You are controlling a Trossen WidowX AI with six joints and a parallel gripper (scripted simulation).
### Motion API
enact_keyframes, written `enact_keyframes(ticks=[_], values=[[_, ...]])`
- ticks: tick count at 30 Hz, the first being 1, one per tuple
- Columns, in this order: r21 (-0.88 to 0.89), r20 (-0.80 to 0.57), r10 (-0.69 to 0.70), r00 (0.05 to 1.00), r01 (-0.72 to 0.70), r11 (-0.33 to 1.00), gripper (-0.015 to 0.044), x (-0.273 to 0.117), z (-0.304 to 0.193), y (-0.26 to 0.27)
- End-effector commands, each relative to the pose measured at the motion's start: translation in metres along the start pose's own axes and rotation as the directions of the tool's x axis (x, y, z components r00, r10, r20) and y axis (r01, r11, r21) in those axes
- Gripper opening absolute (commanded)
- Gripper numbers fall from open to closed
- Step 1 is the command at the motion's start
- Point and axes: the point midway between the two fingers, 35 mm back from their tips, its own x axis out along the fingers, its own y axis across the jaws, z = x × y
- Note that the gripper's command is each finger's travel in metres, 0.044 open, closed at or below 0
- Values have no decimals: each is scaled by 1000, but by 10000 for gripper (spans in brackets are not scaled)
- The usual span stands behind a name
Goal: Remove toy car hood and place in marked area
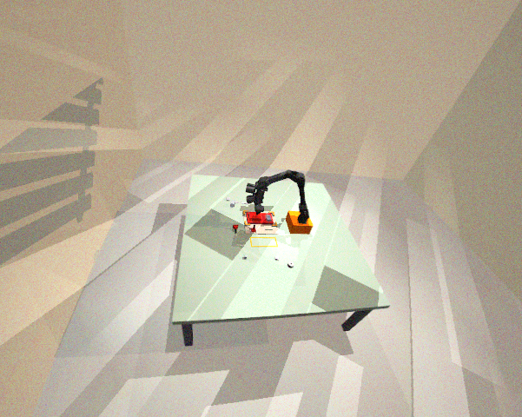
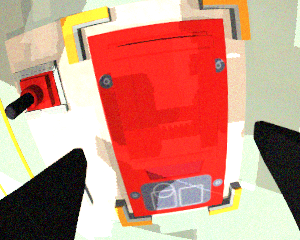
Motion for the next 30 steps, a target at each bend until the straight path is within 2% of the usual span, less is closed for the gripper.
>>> enact_keyframes(ticks=[1, 30], values=[[-3, -1, -6, 1000, 6, 1000, 440, 4, 0, -1], [-3, -1, -6, 1000, 6, 1000, 440, 28, -1, -3]])
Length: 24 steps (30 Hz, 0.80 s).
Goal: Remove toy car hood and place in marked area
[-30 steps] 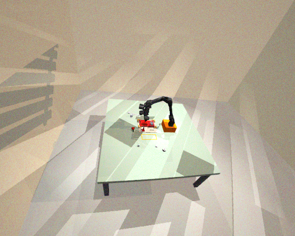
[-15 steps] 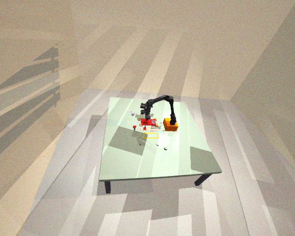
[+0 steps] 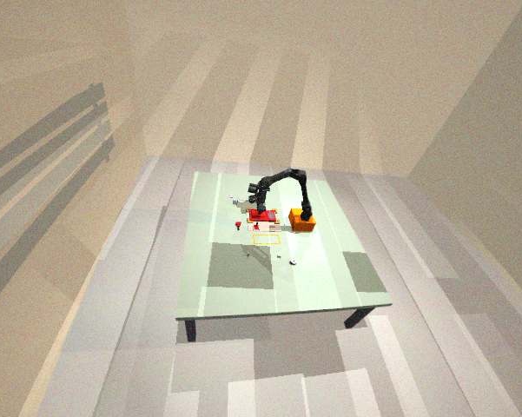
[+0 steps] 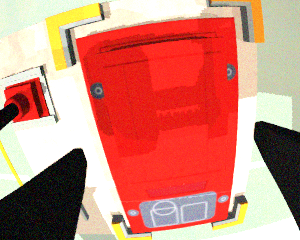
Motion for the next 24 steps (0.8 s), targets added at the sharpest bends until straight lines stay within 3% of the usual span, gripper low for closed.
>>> enact_keyframes(ticks=[1, 24], values=[[-3, -1, -6, 1000, 6, 1000, 440, 4, 0, -1], [-3, -1, -6, 1000, 6, 1000, 440, 20, -2, -3]])
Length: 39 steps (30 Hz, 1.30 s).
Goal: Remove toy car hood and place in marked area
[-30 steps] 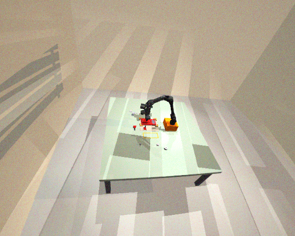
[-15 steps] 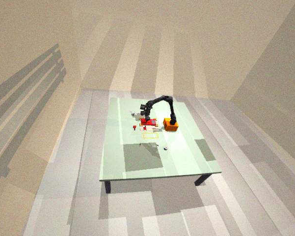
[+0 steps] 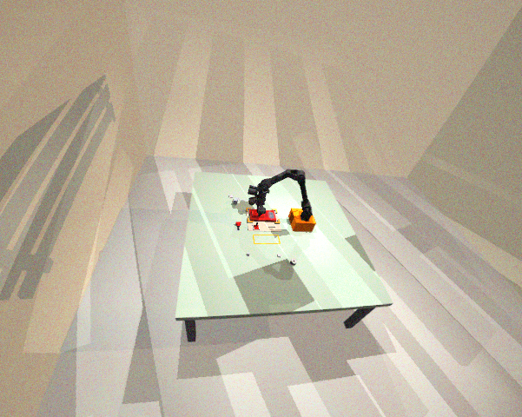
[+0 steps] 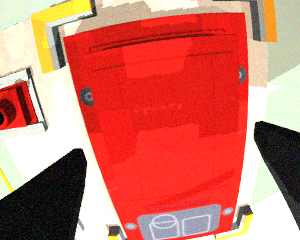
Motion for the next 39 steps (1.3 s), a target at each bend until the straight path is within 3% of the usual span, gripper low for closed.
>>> enact_keyframes(ticks=[1, 37, 39], values=[[-3, 1, -6, 1000, 6, 1000, 440, 2, 0, -1], [-3, 1, -6, 1000, 6, 1000, 440, 20, 0, -1], [0, 0, 0, 1000, 0, 1000, 387, 18, 0, 0]])
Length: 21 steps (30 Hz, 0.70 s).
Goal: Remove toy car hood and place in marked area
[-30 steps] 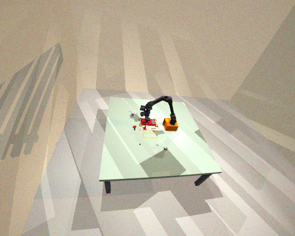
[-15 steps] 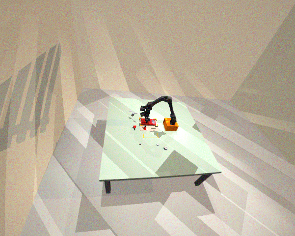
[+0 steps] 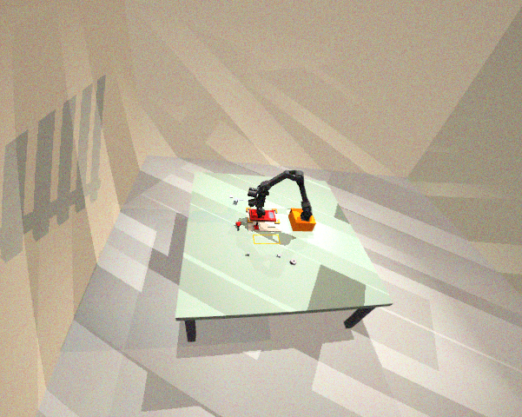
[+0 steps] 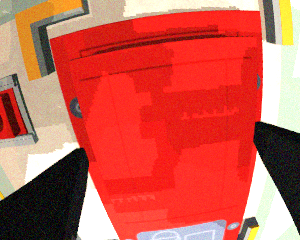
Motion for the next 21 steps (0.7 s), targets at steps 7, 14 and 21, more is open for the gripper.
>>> enact_keyframes(ticks=[7, 14, 21], values=[[0, 1, 0, 1000, 0, 1000, 321, 0, 0, 0], [0, 1, 0, 1000, 0, 1000, 216, -1, 0, 0], [0, 1, 0, 1000, 0, 1000, 32, -5, 0, 0]])
